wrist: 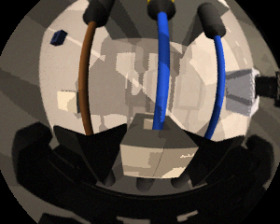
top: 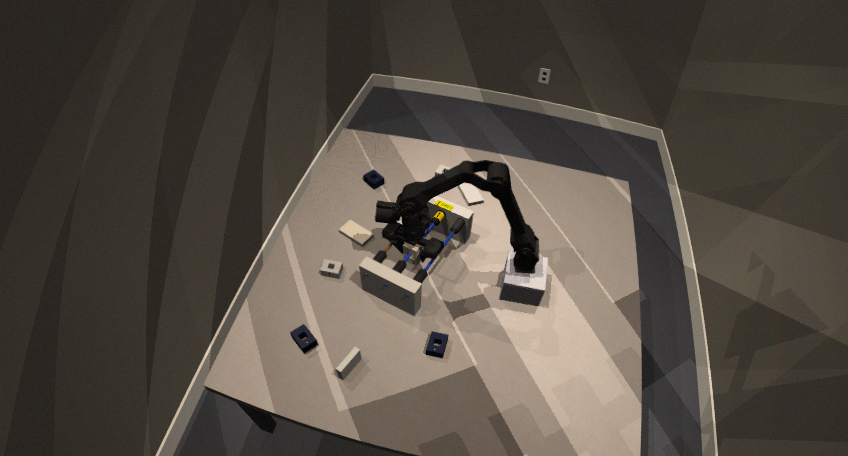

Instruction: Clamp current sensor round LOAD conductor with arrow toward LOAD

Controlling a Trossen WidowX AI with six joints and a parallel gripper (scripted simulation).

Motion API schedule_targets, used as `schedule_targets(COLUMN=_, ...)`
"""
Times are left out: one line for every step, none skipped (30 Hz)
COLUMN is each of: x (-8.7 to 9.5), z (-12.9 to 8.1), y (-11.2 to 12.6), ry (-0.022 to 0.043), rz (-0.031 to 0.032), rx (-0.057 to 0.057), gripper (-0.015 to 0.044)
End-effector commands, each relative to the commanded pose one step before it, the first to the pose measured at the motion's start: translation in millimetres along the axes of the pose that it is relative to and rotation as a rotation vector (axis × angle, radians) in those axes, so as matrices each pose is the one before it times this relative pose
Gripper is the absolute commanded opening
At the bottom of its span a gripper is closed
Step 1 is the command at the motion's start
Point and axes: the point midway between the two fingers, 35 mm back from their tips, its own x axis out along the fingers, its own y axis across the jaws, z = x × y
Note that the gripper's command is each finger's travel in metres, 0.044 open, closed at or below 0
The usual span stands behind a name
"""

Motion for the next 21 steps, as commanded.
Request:
schedule_targets(x=-0.16, z=-0.06, y=0.08, ry=0.00021, rz=0.00028, rx=-0.0001, gripper=0.044)
schedule_targets(x=0.0, z=0.0, y=0.0, ry=0.0, rz=0.0, rx=0.0, gripper=0.044)
schedule_targets(x=0.0, z=0.0, y=0.0, ry=0.0, rz=0.0, rx=0.0, gripper=0.044)
schedule_targets(x=0.0, z=0.0, y=0.0, ry=0.0, rz=0.0, rx=0.0, gripper=0.044)
schedule_targets(x=0.0, z=0.0, y=0.0, ry=0.0, rz=0.0, rx=0.0, gripper=0.044)
schedule_targets(x=0.0, z=0.0, y=0.0, ry=0.0, rz=0.0, rx=0.0, gripper=0.044)
schedule_targets(x=0.0, z=0.0, y=0.0, ry=0.0, rz=0.0, rx=0.0, gripper=0.044)
schedule_targets(x=0.0, z=0.0, y=0.0, ry=0.0, rz=0.0, rx=0.0, gripper=0.044)
schedule_targets(x=0.0, z=0.0, y=0.0, ry=0.0, rz=0.0, rx=0.0, gripper=0.044)
schedule_targets(x=-3.02, z=-0.16, y=0.41, ry=0.00008, rz=0.00098, rx=0.0001, gripper=0.044)
schedule_targets(x=-9.11, z=-0.4, y=1.07, ry=0.00023, rz=0.00294, rx=0.0003, gripper=0.044)
schedule_targets(x=-15.33, z=-0.44, y=1.24, ry=0.00036, rz=0.00485, rx=0.0006, gripper=0.044)
schedule_targets(x=-19.02, z=-0.14, y=0.59, ry=0.00041, rz=0.00586, rx=0.0007, gripper=0.044)
schedule_targets(x=-19.19, z=0.3, y=-0.44, ry=0.00038, rz=0.00577, rx=0.0007, gripper=0.044)
schedule_targets(x=-19.26, z=0.76, y=-1.47, ry=0.00034, rz=0.00566, rx=0.0007, gripper=0.044)
schedule_targets(x=-13.24, z=0.78, y=-1.6, ry=0.00021, rz=0.00383, rx=0.0005, gripper=0.044)
schedule_targets(x=-10.41, z=0.77, y=-1.6, ry=0.00016, rz=0.00298, rx=0.0004, gripper=0.044)
schedule_targets(x=-4.12, z=0.34, y=-0.71, ry=0.00006, rz=0.00117, rx=0.0002, gripper=0.044)
schedule_targets(x=-0.49, z=0.04, y=-0.09, ry=0.00001, rz=0.00014, rx=0.0, gripper=0.044)
schedule_targets(x=0.0, z=0.0, y=0.0, ry=0.0, rz=0.0, rx=0.0, gripper=0.044)
schedule_targets(x=0.0, z=0.0, y=0.0, ry=0.0, rz=0.0, rx=0.0, gripper=0.044)
